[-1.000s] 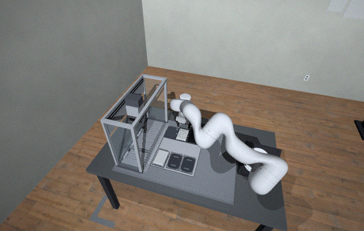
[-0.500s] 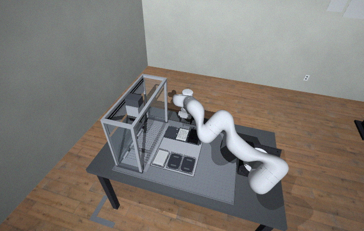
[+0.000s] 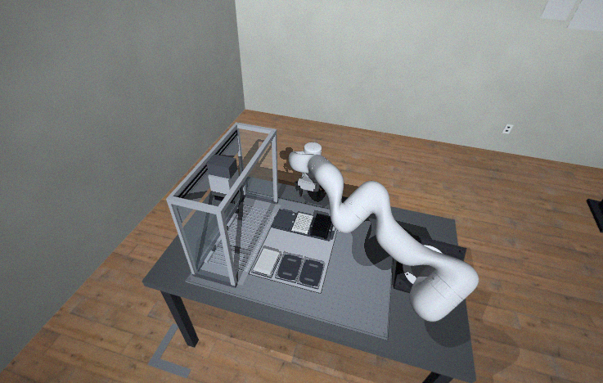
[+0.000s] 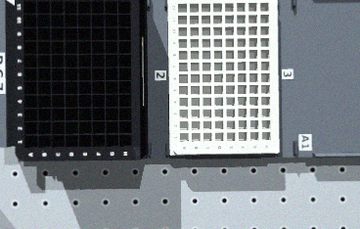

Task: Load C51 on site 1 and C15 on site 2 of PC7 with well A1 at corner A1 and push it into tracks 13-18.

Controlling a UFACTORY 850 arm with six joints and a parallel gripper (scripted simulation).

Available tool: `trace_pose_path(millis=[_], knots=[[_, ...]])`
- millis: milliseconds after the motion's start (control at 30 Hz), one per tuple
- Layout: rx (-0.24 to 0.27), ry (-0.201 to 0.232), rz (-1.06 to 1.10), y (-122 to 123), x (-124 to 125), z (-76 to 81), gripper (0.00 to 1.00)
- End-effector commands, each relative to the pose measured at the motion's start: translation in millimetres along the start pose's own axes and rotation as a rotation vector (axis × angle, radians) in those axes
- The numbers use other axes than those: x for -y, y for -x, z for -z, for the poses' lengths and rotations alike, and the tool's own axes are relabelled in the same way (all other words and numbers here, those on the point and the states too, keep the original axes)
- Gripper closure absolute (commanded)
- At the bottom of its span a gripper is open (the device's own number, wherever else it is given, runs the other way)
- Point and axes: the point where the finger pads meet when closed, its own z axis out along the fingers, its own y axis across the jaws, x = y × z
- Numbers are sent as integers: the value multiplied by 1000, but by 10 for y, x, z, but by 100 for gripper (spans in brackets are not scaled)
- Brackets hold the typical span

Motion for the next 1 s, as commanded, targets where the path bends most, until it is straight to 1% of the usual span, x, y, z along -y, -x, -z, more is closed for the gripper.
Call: trace_pose_path(millis=[0, 333, 733, 800, 967], knots=[[-1, -1, 0, 18, -13, 13, 0], [-1, -1, 0, 18, -13, 13, 0], [-1, -1, 0, 18, -13, -187, 0], [-1, -1, 0, 18, -13, -187, 0], [-1, -1, 0, 18, -13, -271, 0]])
